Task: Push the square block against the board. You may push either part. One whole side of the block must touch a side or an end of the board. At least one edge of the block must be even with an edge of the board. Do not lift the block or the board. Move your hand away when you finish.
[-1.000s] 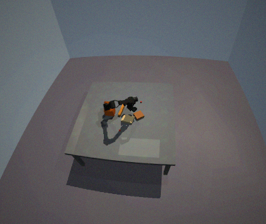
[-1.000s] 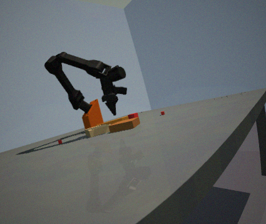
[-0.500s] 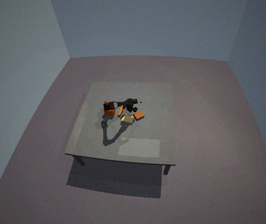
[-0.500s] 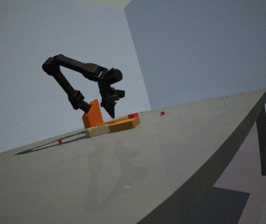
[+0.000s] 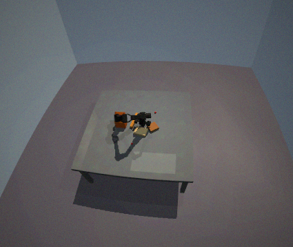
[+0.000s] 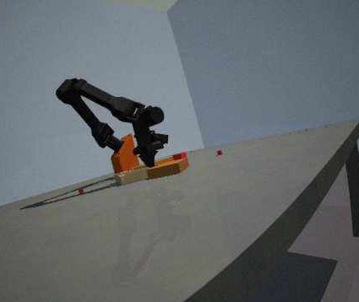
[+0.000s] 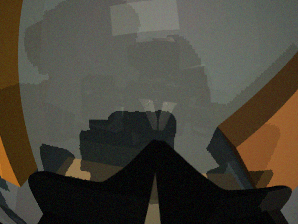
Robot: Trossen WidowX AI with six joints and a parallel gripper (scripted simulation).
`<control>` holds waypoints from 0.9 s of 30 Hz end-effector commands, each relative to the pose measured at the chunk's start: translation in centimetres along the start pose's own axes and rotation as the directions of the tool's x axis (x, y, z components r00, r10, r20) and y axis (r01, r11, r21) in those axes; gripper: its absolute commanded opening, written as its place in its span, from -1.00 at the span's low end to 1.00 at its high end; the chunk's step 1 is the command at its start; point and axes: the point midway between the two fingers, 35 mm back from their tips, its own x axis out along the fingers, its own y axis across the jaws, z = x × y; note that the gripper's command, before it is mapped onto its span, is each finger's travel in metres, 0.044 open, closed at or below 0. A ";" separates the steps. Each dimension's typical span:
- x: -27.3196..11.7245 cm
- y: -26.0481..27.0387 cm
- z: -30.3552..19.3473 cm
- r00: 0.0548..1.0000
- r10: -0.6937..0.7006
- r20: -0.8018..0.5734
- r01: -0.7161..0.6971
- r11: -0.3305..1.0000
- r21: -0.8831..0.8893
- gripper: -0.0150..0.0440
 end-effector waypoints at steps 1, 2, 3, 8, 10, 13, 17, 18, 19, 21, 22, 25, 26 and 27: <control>0.0 0.0 -0.4 1.000 -0.002 -0.002 0.002 1.000 -0.002 -0.49; 0.0 0.0 -0.5 1.000 -0.002 -0.002 0.002 1.000 -0.002 -0.49; 0.0 0.0 -0.6 1.000 -0.002 -0.002 0.002 1.000 -0.002 -0.49; 0.0 -0.1 -1.0 1.000 -0.002 -0.002 0.002 1.000 -0.002 -0.49; 0.0 -0.1 -1.2 1.000 -0.002 -0.002 0.002 1.000 -0.002 -0.49; 0.0 -0.1 -1.5 1.000 -0.002 -0.001 0.002 1.000 -0.002 -0.49; 0.0 -0.1 -1.8 1.000 -0.002 -0.001 0.002 1.000 -0.002 -0.49; 0.0 -0.1 -1.9 1.000 -0.002 -0.001 0.002 1.000 -0.002 -0.49; 0.0 -0.1 -2.0 1.000 -0.002 -0.001 0.002 1.000 -0.002 -0.49; 0.0 -0.1 -2.2 1.000 -0.002 -0.001 0.002 1.000 -0.002 -0.49; 0.0 -0.1 -2.3 1.000 -0.002 -0.001 0.002 1.000 -0.002 -0.49; 0.0 -0.1 -2.6 1.000 -0.002 -0.001 0.002 1.000 -0.002 -0.49; 0.0 -0.1 -2.6 1.000 -0.002 -0.001 0.002 1.000 -0.002 -0.49; 0.0 -0.1 -2.7 1.000 -0.002 -0.001 0.002 1.000 -0.002 -0.49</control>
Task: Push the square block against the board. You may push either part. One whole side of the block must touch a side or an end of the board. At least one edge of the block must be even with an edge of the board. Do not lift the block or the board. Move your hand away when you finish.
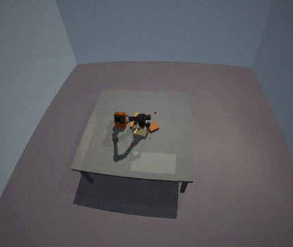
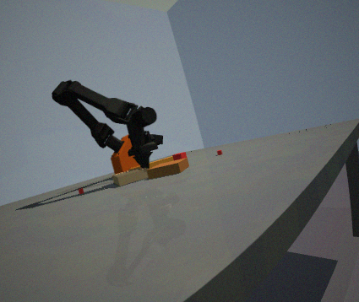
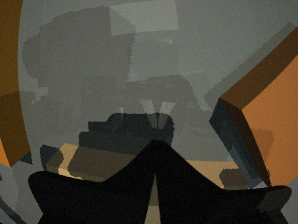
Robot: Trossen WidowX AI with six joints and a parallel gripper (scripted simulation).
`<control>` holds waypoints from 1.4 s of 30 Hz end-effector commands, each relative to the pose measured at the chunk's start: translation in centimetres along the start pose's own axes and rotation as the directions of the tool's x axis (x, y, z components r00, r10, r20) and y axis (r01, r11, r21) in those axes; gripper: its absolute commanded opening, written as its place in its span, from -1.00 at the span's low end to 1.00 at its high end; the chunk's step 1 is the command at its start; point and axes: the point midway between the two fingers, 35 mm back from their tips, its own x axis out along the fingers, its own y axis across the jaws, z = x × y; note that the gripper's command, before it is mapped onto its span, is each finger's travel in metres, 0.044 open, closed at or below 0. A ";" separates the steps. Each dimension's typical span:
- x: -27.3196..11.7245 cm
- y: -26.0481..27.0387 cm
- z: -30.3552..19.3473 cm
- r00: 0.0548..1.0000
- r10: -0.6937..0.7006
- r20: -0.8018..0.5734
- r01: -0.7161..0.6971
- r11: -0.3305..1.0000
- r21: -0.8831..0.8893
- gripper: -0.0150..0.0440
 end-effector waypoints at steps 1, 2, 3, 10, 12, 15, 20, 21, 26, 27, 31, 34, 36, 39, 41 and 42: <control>0.1 0.1 -0.7 1.000 0.004 -0.009 -0.004 1.000 0.004 -0.49; 0.1 0.1 -0.8 1.000 0.004 -0.009 -0.004 1.000 0.004 -0.49; 0.1 0.1 -0.9 1.000 0.004 -0.009 -0.004 1.000 0.004 -0.49; 0.1 0.1 -1.5 1.000 0.004 -0.010 -0.004 1.000 0.004 -0.49; 0.1 0.1 -1.7 1.000 0.004 -0.010 -0.004 1.000 0.004 -0.49; 0.1 0.2 -2.0 1.000 0.004 -0.010 -0.004 1.000 0.003 -0.49; 0.1 0.2 -2.4 1.000 0.004 -0.011 -0.004 1.000 0.003 -0.49; 0.1 0.2 -2.5 1.000 0.004 -0.011 -0.004 1.000 0.003 -0.49; 0.1 0.2 -3.0 1.000 0.004 -0.011 -0.004 1.000 0.003 -0.49; 0.1 0.2 -3.1 1.000 0.004 -0.012 -0.004 1.000 0.003 -0.49; 0.1 0.3 -3.4 1.000 0.004 -0.012 -0.004 1.000 0.003 -0.49; 0.1 0.3 -3.6 1.000 0.004 -0.012 -0.004 1.000 0.003 -0.49; 0.1 0.3 -3.6 1.000 0.004 -0.012 -0.004 1.000 0.003 -0.49; 0.1 0.3 -3.6 1.000 0.004 -0.012 -0.004 1.000 0.003 -0.49; 0.1 0.3 -3.6 1.000 0.004 -0.012 -0.004 1.000 0.003 -0.49; 0.1 0.3 -3.6 1.000 0.004 -0.012 -0.004 1.000 0.003 -0.49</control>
